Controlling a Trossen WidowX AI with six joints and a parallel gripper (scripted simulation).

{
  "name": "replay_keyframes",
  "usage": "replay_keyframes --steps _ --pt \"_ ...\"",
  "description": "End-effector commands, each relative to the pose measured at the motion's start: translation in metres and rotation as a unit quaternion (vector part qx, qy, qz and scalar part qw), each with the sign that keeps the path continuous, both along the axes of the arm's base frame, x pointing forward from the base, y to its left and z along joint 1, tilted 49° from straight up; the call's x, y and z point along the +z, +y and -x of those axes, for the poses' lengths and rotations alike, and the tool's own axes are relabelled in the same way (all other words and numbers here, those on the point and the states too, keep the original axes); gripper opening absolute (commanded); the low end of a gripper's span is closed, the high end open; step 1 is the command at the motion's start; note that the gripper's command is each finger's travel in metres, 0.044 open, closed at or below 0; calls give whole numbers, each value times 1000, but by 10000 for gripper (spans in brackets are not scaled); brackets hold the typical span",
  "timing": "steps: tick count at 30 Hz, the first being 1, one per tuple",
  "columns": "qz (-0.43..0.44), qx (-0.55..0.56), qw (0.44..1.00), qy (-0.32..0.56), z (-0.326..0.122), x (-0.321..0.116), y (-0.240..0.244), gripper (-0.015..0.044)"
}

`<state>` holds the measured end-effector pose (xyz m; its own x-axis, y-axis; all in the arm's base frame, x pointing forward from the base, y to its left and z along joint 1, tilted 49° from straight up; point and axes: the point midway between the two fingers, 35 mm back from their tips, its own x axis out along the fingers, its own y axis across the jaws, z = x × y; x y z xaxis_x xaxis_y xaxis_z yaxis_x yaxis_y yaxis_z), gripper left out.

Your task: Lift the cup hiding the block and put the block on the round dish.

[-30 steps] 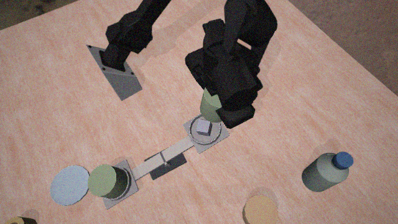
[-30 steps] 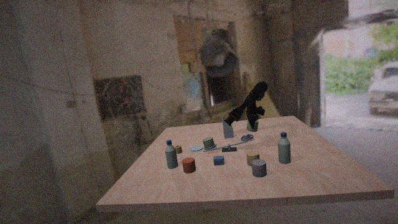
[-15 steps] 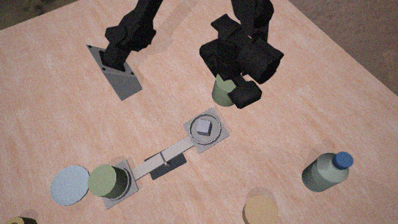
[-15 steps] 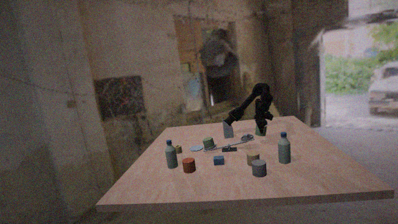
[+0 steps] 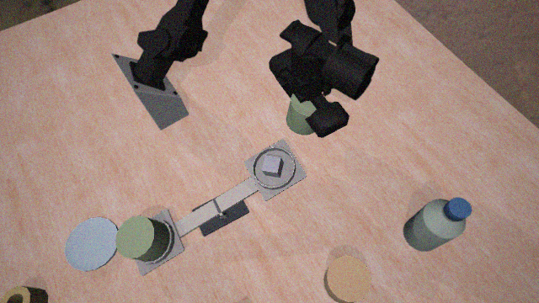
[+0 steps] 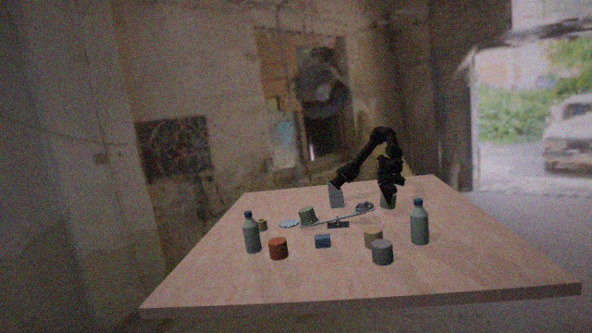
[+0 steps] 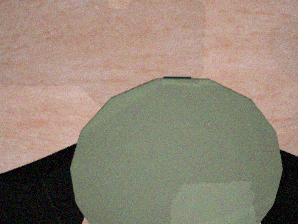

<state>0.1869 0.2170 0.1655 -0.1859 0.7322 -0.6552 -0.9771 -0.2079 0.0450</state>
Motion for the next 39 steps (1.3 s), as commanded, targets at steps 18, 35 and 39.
replay_keyframes --steps 18,35,39 --pt "2 -2 1000 2 9 -26 26 0" --pt "-2 0 1000 1 9 -23 27 341" --pt "0 0 1000 1 6 -18 20 440"
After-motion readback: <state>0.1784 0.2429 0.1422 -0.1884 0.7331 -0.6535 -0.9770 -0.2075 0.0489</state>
